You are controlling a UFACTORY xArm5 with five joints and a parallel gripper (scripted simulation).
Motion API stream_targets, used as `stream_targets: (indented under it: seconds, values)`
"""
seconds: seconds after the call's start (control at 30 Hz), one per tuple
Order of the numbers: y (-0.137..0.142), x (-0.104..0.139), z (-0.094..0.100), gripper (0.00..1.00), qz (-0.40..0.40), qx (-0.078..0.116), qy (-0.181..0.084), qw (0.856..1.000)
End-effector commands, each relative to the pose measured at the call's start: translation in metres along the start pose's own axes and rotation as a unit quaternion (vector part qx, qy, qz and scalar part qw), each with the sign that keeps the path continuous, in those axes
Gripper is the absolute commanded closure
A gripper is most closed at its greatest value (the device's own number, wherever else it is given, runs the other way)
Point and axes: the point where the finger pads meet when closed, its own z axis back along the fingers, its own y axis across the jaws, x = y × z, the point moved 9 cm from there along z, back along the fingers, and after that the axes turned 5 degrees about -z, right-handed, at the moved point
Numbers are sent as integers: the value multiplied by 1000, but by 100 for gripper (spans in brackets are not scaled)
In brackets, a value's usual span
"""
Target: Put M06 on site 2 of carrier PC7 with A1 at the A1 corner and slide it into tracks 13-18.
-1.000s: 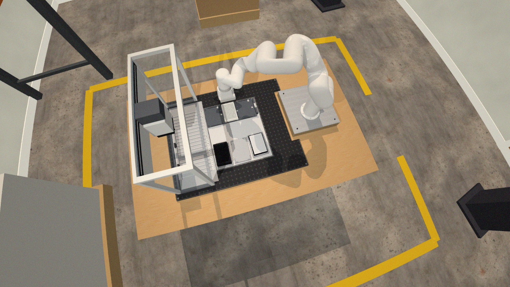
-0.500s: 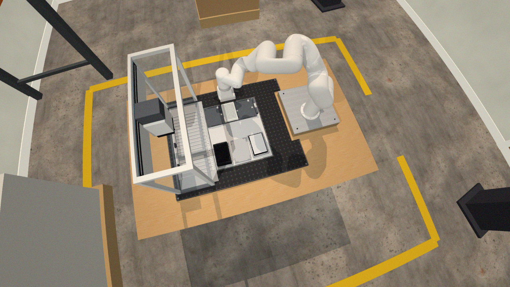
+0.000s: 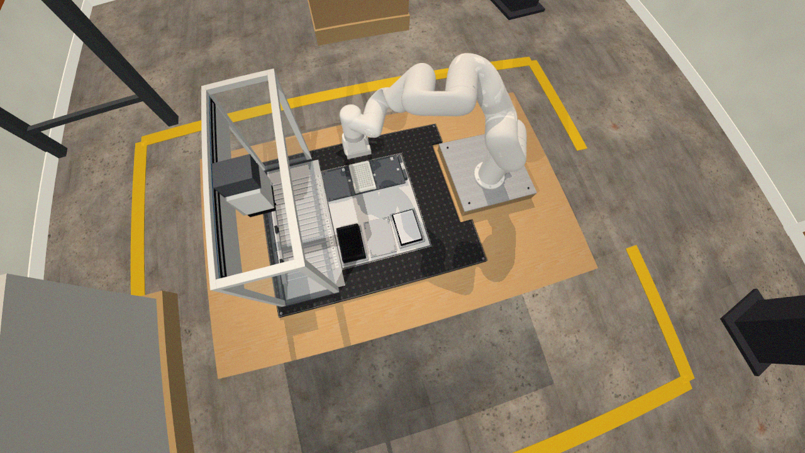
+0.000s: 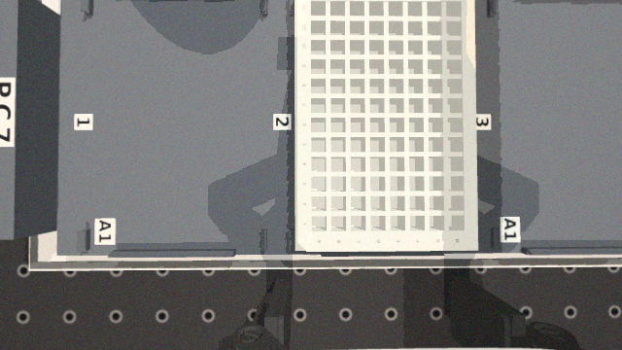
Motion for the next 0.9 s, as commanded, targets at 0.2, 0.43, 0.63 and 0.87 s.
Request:
stream_targets:
  seconds: [0.2, 0.43, 0.63, 0.87]
  values:
    - [2, 7, 2, 0, 0, 2, -1, 1000]
    - [2, 9, 2, 0, 0, 2, -1, 1000]
    - [2, 9, 8, 0, 0, 2, -1, 1000]
    - [2, 9, 17, 0, 0, 2, -1, 1000]
